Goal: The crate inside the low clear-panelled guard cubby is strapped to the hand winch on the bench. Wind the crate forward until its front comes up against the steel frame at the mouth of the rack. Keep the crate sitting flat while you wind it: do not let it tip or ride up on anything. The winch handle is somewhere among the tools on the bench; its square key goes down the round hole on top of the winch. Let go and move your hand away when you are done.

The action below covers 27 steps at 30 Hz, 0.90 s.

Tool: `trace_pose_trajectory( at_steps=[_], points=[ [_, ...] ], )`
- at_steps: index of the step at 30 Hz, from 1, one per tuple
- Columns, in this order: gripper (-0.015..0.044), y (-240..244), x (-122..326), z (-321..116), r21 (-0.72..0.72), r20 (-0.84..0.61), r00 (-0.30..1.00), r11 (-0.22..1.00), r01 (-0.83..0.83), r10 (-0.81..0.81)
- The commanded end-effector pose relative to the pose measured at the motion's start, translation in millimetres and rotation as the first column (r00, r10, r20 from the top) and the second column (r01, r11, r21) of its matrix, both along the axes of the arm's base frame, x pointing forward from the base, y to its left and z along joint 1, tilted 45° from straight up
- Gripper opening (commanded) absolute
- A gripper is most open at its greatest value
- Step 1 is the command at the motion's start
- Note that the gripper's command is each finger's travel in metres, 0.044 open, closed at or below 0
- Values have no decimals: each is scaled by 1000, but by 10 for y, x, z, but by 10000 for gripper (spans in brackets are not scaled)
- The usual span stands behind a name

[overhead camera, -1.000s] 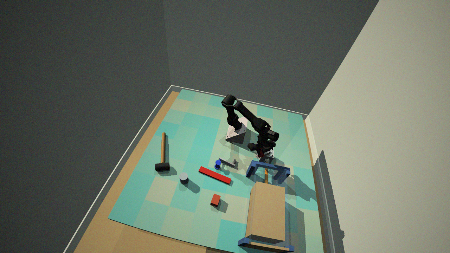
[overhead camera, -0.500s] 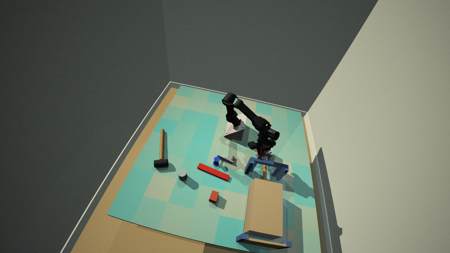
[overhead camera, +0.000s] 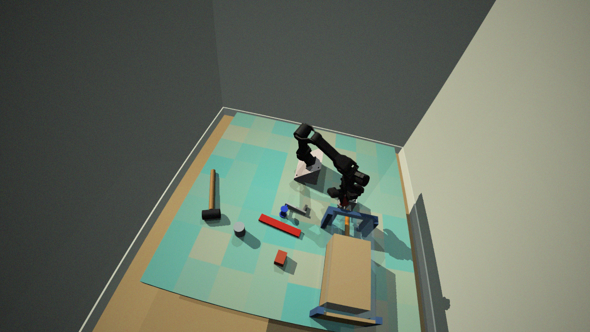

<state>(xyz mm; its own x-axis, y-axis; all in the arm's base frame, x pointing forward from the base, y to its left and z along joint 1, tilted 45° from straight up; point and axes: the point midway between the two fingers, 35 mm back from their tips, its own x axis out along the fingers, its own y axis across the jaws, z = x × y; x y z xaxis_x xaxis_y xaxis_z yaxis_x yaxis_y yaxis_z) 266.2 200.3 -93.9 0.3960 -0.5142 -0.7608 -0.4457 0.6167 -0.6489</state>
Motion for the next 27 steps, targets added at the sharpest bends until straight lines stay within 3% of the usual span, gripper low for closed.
trace_pose_trajectory(
  at_steps=[1, 27],
  points=[
    [0, 107, 66, -121, 32, 6, 1000, 999, 7, -7],
    [0, 337, 118, -333, 35, 7, 1000, 999, 7, -7]
  ],
)
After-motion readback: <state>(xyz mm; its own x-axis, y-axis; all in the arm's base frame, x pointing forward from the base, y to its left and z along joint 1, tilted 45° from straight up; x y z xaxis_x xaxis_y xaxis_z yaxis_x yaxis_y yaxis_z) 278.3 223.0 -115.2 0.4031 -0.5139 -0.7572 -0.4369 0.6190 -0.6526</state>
